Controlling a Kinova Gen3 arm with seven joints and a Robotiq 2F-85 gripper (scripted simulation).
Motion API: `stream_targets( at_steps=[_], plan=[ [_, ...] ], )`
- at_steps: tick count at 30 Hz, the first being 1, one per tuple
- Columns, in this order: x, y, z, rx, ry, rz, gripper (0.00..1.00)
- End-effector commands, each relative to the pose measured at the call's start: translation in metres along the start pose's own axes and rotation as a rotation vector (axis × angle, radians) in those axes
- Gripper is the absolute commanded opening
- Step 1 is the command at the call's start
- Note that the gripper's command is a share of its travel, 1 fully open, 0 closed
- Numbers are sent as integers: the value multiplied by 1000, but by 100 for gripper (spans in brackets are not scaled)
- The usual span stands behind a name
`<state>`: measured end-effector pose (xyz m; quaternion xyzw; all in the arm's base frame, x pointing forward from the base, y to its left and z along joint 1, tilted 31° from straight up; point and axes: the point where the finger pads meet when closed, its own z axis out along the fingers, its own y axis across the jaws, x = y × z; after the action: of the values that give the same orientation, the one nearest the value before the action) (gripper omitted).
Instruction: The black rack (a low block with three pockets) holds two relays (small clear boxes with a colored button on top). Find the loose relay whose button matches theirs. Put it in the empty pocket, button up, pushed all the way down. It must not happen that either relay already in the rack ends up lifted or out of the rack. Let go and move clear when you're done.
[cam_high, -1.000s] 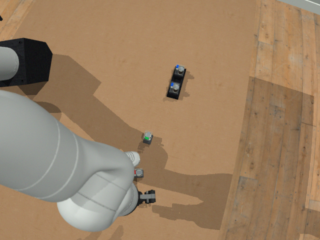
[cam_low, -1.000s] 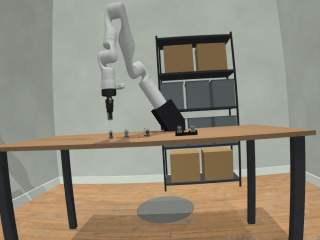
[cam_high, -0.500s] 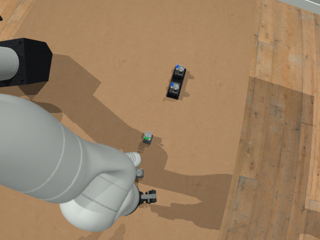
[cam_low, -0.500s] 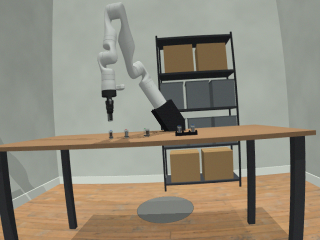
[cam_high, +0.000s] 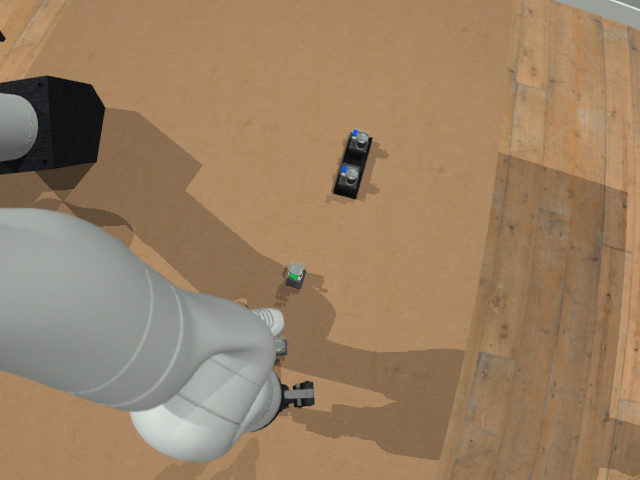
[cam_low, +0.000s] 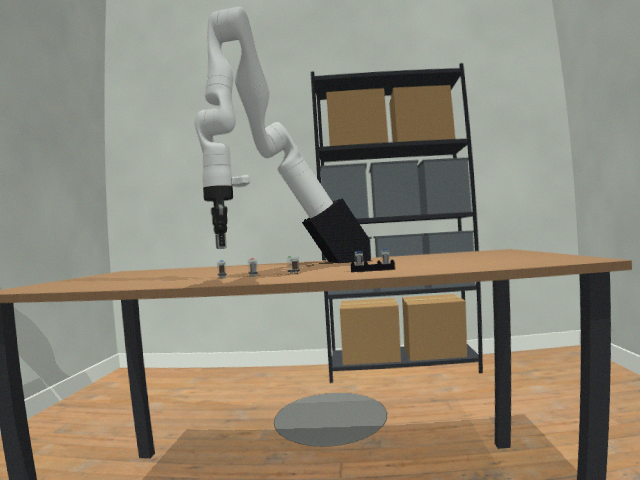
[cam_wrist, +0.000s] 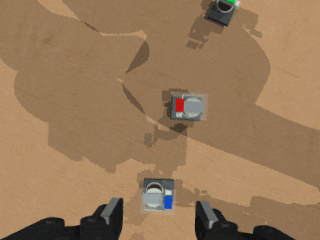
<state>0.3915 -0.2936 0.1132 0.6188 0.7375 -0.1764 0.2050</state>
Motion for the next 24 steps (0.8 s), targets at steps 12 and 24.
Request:
stream_targets(
  at_steps=[12,24],
  plan=[
    [-2,-1,16,5,0,3,53],
    [-2,-1,20,5,0,3,53]
  ],
)
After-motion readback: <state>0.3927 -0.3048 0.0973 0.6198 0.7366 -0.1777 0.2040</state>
